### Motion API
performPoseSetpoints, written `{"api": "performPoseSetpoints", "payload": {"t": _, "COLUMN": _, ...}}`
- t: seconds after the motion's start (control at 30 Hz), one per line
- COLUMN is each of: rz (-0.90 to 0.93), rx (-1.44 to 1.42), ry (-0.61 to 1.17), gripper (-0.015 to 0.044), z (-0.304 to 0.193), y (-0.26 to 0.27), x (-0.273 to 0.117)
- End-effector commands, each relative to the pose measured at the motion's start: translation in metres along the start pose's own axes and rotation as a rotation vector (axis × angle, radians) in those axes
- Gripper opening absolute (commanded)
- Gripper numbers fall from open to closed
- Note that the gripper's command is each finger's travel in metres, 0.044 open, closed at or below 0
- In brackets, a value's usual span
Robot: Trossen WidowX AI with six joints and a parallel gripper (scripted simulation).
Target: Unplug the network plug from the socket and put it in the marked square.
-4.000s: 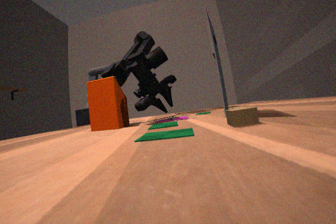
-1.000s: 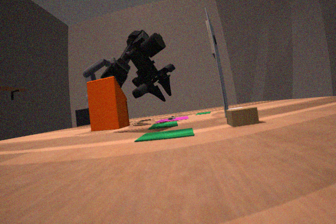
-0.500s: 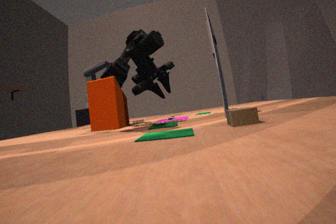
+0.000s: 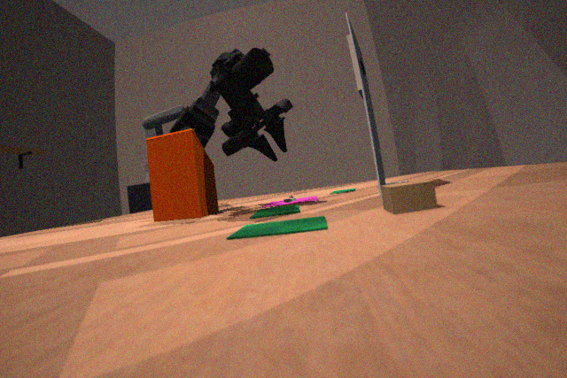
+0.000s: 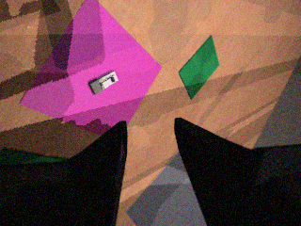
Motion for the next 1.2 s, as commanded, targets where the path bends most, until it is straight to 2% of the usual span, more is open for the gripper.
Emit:
{"api": "performPoseSetpoints", "payload": {"t": 0.0, "rz": -0.008, "rx": -0.009, "ry": 0.002, "gripper": 0.0156, "z": 0.0, "y": -0.004, "x": -0.004}}
{"api": "performPoseSetpoints", "payload": {"t": 0.47, "rz": -0.009, "rx": 0.001, "ry": 0.002, "gripper": 0.0156, "z": 0.002, "y": -0.009, "x": -0.01}}
{"api": "performPoseSetpoints", "payload": {"t": 1.17, "rz": 0.065, "rx": 0.046, "ry": 0.115, "gripper": 0.0156, "z": -0.003, "y": -0.062, "x": -0.076}}
Point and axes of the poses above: the point midway between the two fingers, 35 mm back from their tips, its own x axis out along the fingers, its own y axis across the jaws, z = x × y, the point moved 6 cm from there along -x, back along the fingers, and after that the axes turned 11 degrees about -x, right-handed, at the moved point
